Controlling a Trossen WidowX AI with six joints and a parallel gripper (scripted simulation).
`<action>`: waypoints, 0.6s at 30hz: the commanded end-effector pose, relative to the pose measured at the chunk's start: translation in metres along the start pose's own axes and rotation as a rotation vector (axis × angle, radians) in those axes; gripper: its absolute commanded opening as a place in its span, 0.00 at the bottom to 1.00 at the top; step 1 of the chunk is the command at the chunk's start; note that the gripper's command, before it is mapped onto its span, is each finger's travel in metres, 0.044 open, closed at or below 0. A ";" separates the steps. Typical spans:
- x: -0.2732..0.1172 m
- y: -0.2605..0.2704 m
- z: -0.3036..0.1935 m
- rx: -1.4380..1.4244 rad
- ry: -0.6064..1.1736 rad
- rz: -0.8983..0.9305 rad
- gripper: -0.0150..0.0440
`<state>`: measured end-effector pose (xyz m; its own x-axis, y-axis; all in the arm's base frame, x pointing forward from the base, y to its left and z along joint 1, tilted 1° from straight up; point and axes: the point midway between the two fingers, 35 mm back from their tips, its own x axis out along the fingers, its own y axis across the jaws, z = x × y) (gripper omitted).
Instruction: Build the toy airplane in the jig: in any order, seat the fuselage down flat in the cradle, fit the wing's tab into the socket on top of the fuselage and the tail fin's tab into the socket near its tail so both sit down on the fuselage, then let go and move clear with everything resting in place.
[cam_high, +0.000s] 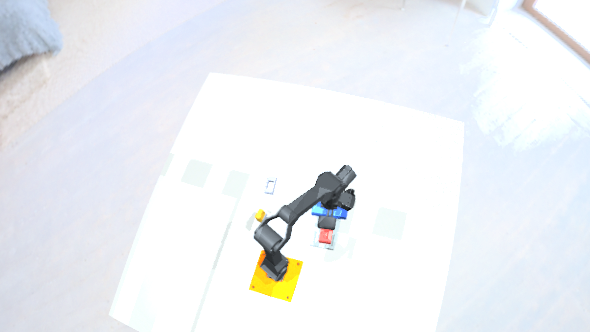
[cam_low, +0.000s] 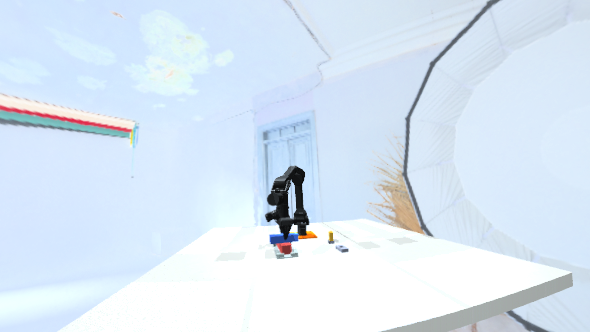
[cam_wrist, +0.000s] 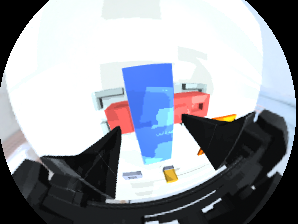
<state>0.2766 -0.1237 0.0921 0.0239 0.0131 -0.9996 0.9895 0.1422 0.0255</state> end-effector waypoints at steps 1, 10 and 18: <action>0.000 0.000 0.000 0.000 0.000 0.000 1.00; -0.043 0.003 0.002 0.002 -0.001 -0.001 1.00; -0.085 0.003 0.001 0.004 -0.002 -0.003 1.00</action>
<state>0.2779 -0.1252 0.1696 0.0336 0.0082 -0.9994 0.9896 0.1397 0.0344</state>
